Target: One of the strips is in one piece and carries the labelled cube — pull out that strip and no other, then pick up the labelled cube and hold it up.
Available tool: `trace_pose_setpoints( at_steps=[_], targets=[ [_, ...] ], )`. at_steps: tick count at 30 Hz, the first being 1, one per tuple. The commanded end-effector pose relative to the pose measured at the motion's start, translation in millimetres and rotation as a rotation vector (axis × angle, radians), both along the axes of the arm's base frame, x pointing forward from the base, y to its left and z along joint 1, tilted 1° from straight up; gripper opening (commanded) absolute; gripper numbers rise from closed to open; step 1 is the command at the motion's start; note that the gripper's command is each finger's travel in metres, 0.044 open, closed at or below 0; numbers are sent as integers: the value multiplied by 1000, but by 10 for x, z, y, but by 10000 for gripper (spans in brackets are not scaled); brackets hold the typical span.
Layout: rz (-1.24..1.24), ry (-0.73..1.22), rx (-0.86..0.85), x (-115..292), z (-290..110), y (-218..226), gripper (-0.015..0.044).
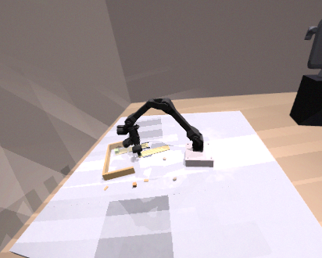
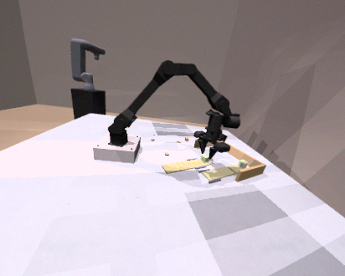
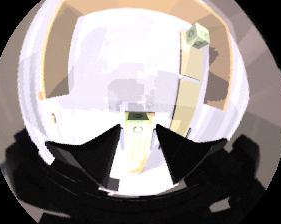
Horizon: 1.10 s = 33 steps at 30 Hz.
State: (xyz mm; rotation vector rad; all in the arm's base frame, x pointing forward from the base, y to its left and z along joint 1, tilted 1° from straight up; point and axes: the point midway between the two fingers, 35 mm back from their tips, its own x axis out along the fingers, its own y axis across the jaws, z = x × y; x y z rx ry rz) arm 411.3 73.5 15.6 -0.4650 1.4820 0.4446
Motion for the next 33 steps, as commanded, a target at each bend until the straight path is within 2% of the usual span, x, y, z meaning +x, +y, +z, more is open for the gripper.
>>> trace_pose_setpoints(
  at_steps=[1,17,21,27,31,33],
  targets=[
    [-4,14,-3,-21,-115,-9,250],
    [-4,14,-3,-25,-219,-13,250],
    [-1,10,-2,-21,-191,-9,145],
    [-1,10,-2,-21,-191,-9,105],
    [-1,10,-2,-43,-171,-13,0],
    [-2,11,-2,-107,-119,-24,0]
  ],
)
